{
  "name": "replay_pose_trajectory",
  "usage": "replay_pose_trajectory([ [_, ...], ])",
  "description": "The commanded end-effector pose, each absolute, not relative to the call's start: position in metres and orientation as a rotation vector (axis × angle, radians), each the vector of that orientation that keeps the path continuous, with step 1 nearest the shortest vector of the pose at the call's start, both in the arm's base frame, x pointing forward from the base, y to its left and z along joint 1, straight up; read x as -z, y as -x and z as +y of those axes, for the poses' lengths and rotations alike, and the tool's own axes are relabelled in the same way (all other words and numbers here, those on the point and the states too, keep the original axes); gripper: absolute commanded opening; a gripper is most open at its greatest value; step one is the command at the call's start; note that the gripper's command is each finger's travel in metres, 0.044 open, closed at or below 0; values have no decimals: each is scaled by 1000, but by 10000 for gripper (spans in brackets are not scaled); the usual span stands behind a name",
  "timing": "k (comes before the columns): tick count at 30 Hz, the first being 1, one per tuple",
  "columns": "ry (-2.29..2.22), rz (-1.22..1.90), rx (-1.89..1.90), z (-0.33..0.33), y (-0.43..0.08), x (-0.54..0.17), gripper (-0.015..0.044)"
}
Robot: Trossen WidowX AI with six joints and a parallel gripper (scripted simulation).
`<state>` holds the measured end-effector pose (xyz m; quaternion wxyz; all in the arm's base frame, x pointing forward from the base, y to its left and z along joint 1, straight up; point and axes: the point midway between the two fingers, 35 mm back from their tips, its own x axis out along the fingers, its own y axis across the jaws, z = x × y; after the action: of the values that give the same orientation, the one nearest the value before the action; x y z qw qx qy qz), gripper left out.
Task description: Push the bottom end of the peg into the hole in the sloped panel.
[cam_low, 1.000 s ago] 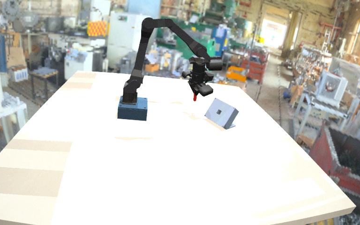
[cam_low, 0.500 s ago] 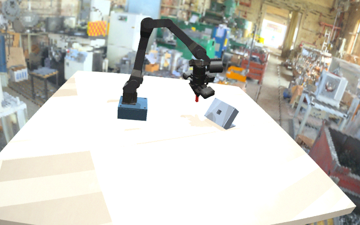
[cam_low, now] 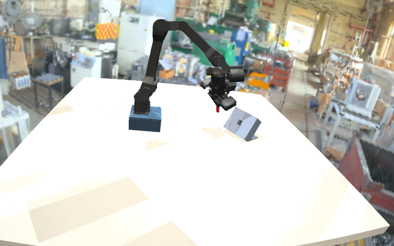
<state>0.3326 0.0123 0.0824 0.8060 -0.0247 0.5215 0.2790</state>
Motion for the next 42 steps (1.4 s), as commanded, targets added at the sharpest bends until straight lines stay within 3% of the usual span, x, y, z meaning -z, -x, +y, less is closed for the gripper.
replay_pose_trajectory([
  [1, 53, 1096, -604, 9, -333, -82, 0],
  [42, 48, 884, -604, -39, -335, -85, 0],
])
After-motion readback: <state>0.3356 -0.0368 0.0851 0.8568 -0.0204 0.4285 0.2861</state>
